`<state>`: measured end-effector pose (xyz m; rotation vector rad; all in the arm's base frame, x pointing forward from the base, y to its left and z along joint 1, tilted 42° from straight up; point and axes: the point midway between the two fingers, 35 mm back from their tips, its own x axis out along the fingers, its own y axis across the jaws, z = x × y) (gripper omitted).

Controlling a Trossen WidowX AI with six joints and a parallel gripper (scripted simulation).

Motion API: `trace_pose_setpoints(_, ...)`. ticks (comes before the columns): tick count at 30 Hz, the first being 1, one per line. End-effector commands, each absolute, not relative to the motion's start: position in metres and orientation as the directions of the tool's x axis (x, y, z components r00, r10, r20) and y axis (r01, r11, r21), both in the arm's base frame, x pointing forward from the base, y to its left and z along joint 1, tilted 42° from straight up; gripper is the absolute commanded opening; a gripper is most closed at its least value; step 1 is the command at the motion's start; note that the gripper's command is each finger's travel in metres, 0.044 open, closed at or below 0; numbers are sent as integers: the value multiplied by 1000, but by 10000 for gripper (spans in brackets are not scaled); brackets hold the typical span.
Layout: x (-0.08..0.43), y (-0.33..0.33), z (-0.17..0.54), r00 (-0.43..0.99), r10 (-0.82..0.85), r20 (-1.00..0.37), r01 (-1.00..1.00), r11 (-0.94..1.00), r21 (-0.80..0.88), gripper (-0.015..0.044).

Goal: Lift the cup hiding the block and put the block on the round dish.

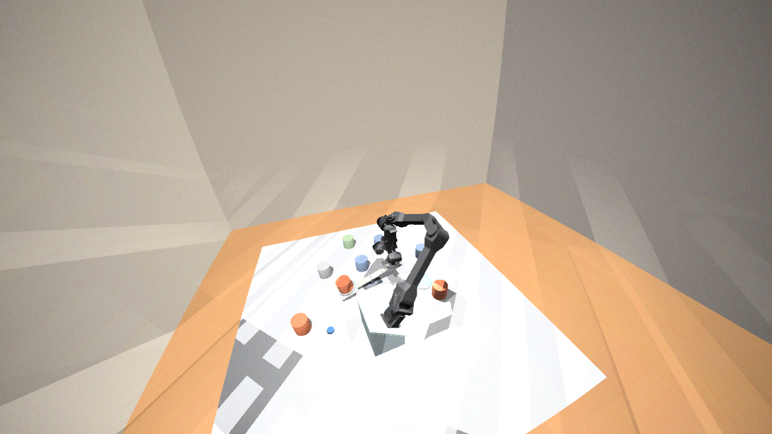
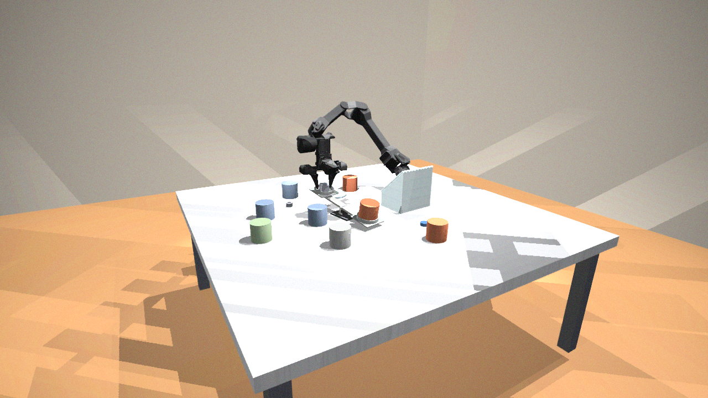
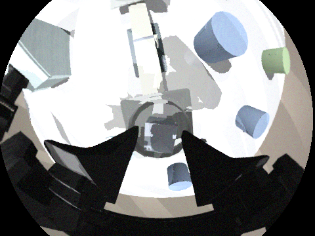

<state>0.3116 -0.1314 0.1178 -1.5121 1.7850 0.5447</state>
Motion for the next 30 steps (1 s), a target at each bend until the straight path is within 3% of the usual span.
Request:
trace_pose_setpoints(1,310,-133,115,-52,-663,-746,-969,216,-124,208)
trace_pose_setpoints(3,310,-133,115,-52,-663,-746,-969,216,-124,155)
trace_pose_setpoints(10,310,-133,115,-52,-663,-746,-969,216,-124,108)
trace_pose_setpoints(14,312,-128,120,-52,-662,-748,-969,216,-124,3)
trace_pose_setpoints(30,316,-75,180,-53,-659,-750,-969,216,-121,0)
